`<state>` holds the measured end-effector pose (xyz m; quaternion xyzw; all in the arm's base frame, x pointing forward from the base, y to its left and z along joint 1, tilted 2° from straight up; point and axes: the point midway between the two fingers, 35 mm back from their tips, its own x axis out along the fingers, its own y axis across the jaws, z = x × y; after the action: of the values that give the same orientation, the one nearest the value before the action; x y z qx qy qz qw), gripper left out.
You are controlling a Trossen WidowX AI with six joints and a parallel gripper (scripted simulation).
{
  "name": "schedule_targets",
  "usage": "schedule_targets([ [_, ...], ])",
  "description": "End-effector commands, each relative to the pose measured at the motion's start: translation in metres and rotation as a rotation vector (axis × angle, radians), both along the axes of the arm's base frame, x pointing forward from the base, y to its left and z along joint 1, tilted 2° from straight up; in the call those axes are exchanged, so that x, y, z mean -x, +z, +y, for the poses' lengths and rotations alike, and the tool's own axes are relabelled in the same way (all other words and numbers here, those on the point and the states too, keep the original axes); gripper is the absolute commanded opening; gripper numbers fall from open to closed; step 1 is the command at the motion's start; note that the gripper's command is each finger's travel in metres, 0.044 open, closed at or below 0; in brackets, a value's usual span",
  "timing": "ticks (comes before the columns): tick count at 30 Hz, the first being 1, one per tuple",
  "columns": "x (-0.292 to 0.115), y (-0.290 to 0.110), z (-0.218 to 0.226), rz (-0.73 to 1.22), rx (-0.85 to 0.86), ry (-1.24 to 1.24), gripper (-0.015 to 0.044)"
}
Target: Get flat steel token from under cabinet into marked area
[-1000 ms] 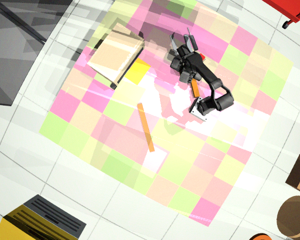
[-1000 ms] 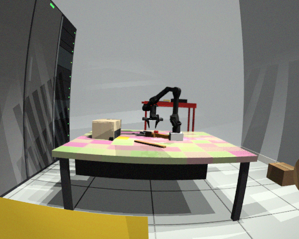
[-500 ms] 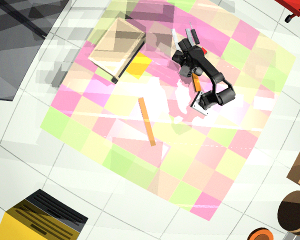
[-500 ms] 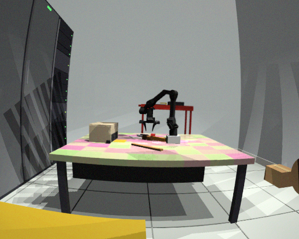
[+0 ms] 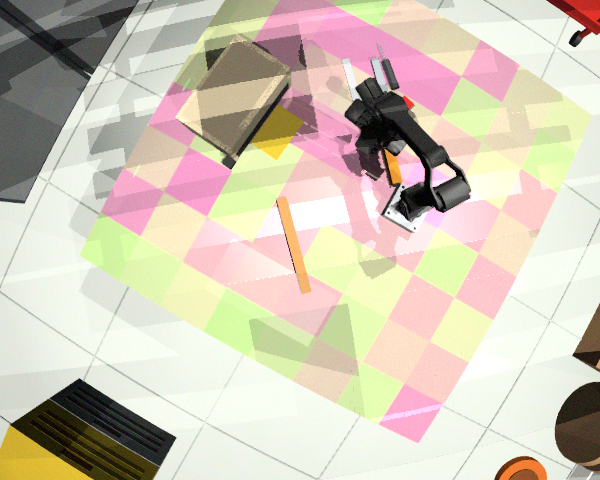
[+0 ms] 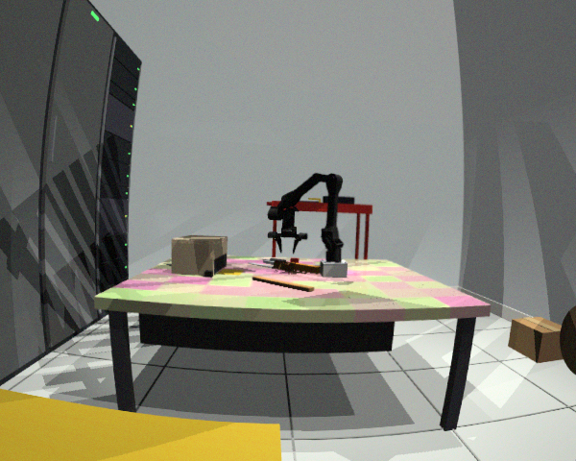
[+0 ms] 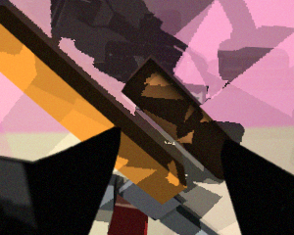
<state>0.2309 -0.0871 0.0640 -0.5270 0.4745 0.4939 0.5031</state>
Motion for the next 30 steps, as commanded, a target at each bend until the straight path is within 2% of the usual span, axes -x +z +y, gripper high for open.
schedule_targets([
  [1,0.0005,0.0,0.0,0.003,-0.002,-0.039,0.027],
  [30,0.0001,0.0001,0.0,0.002,-0.015,-0.266,0.027],
])
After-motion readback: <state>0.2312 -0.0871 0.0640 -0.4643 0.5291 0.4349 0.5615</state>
